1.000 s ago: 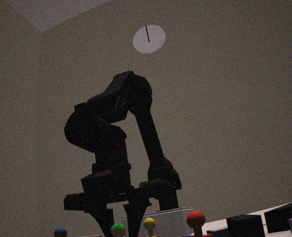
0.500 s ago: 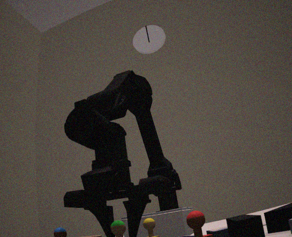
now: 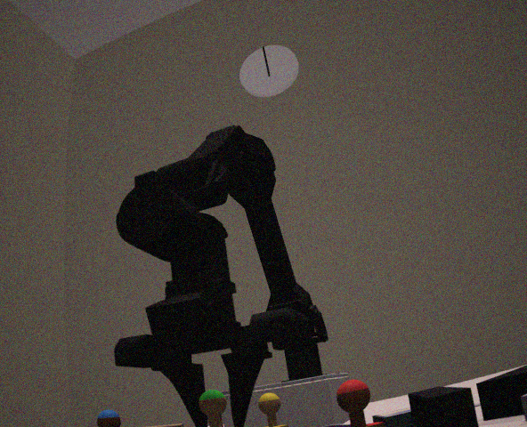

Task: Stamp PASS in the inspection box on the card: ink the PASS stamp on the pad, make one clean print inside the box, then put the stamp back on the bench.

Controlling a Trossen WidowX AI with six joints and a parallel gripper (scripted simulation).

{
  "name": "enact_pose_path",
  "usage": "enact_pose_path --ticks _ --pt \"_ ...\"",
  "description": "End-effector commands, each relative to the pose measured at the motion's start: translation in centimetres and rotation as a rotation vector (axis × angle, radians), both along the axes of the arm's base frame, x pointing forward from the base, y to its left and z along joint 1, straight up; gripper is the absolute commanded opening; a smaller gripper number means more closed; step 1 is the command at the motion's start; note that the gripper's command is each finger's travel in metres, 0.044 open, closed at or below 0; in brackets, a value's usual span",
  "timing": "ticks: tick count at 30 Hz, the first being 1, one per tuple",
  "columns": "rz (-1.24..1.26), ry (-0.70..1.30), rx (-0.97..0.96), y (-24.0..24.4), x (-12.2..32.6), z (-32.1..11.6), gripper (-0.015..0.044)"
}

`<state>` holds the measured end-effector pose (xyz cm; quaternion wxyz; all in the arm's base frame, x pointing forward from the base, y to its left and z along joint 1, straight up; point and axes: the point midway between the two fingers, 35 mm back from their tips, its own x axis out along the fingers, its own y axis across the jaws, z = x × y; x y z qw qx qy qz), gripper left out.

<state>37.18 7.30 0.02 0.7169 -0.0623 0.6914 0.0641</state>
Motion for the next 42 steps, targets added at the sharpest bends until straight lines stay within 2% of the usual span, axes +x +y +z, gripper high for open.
enact_pose_path --ticks 1,42 --pt "-0.004 -0.002 -0.001 0.0 0.0 0.2 0.0000" --pt "-0.004 -0.002 -0.006 0.1 0.0 2.2 0.0000"
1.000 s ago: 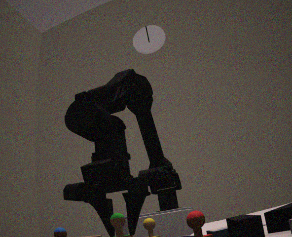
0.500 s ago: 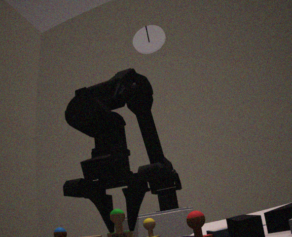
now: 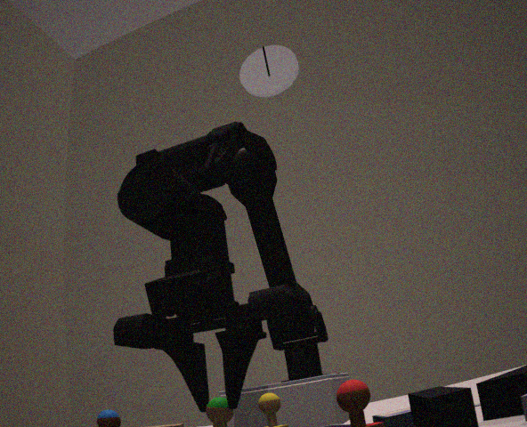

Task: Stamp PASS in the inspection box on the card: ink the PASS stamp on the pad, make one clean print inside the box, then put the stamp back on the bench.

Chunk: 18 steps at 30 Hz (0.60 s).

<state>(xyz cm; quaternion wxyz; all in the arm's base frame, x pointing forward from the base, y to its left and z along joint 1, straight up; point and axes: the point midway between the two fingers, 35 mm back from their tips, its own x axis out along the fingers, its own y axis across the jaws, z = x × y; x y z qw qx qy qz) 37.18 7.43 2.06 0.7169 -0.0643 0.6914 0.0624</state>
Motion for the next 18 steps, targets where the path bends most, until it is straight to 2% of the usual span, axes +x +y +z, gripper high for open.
enact_pose_path --ticks 1,18 --pt "-0.004 -0.002 -0.001 0.00 0.03 0.25 0.0000" --pt "-0.004 -0.002 -0.003 0.05 -0.02 1.09 0.0000"
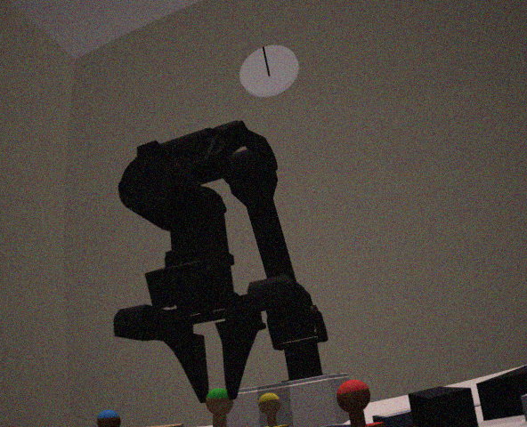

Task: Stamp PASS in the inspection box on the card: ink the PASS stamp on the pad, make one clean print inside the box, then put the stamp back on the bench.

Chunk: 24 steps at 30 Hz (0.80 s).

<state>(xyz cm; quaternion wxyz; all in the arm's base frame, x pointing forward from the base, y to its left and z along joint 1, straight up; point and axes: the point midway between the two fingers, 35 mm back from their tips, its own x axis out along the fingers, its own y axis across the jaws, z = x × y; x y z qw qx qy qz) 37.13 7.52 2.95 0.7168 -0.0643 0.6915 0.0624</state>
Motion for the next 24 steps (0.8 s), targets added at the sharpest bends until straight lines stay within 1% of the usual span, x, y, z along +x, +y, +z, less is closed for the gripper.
enact_pose_path --ticks 1,24 --pt "-0.004 -0.002 -0.004 0.0 0.0 0.3 0.0000" --pt "-0.004 -0.002 -0.006 0.0 -0.1 1.4 0.0000"
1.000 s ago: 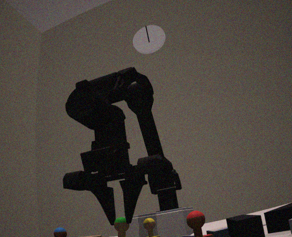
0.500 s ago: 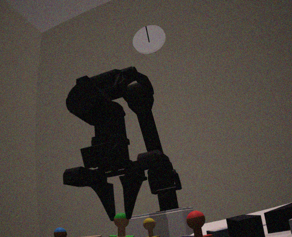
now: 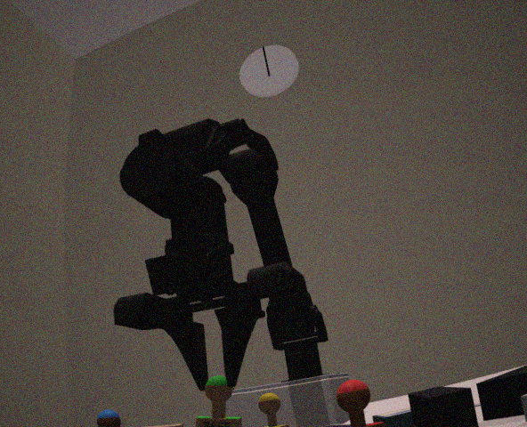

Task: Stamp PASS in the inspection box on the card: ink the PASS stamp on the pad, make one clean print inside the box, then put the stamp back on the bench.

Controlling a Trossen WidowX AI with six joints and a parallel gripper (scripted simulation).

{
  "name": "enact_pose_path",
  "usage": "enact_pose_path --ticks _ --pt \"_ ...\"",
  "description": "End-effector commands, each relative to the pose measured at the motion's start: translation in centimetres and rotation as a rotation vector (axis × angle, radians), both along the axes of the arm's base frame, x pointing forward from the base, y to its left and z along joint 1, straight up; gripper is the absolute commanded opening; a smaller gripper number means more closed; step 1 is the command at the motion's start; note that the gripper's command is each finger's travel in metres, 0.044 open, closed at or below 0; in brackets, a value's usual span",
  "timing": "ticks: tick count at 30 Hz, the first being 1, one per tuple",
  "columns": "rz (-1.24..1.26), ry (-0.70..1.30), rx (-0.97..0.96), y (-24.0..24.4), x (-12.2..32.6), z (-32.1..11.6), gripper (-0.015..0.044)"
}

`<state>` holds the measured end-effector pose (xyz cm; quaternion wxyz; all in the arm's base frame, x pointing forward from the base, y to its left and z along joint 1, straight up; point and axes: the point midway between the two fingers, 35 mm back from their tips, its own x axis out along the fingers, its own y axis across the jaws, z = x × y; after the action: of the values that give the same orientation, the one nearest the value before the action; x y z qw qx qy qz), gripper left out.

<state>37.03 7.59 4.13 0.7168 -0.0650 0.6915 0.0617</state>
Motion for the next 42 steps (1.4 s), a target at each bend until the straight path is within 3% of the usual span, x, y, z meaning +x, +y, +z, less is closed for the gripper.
enact_pose_path --ticks 1,24,42 --pt "-0.004 -0.002 -0.004 0.0 0.0 0.3 0.0000" --pt "-0.004 -0.002 -0.007 0.3 -0.4 1.3 0.0000" --pt "-0.004 0.005 -0.002 5.4 -9.2 1.3 0.0000"
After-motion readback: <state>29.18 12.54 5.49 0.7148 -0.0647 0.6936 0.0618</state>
